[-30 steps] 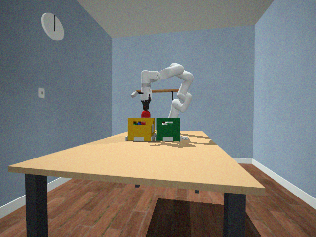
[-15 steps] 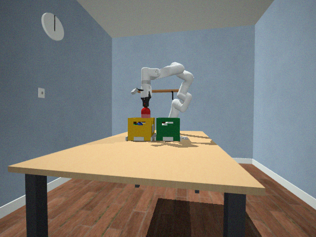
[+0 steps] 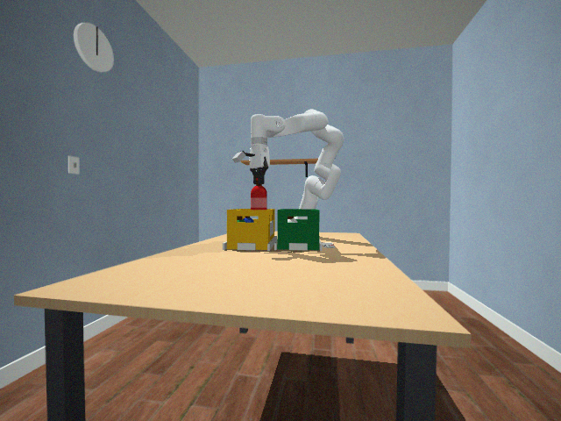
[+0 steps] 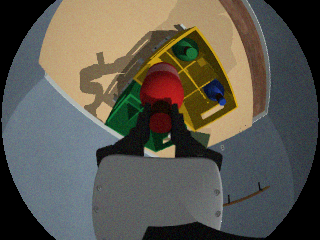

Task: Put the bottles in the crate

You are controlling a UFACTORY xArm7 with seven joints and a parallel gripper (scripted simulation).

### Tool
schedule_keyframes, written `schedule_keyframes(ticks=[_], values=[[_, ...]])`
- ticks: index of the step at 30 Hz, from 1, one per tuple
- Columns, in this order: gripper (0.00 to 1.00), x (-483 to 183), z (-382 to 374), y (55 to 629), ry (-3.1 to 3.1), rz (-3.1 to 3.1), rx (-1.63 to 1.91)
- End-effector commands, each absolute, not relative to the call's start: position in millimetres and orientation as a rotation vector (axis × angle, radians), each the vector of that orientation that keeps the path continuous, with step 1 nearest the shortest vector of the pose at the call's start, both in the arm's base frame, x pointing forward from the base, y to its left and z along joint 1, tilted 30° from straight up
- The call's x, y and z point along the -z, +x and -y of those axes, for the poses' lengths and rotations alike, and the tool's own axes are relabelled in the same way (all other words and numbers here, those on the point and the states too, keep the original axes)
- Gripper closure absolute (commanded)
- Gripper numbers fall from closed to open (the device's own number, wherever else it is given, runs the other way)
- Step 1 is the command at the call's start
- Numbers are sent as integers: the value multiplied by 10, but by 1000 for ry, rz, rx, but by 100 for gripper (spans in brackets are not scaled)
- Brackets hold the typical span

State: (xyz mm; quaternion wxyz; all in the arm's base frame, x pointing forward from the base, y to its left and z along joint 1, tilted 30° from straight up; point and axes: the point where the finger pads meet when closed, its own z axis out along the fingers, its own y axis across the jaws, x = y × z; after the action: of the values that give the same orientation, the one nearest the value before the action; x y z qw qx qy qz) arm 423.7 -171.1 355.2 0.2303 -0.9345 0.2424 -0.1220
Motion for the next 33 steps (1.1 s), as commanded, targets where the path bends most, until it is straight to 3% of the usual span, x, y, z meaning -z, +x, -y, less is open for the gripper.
schedule_keyframes(ticks=[1,33], values=[[100,-3609,1742,4222,-2571,-669,342],[100,-3822,1662,4069,-2570,-669,342]])
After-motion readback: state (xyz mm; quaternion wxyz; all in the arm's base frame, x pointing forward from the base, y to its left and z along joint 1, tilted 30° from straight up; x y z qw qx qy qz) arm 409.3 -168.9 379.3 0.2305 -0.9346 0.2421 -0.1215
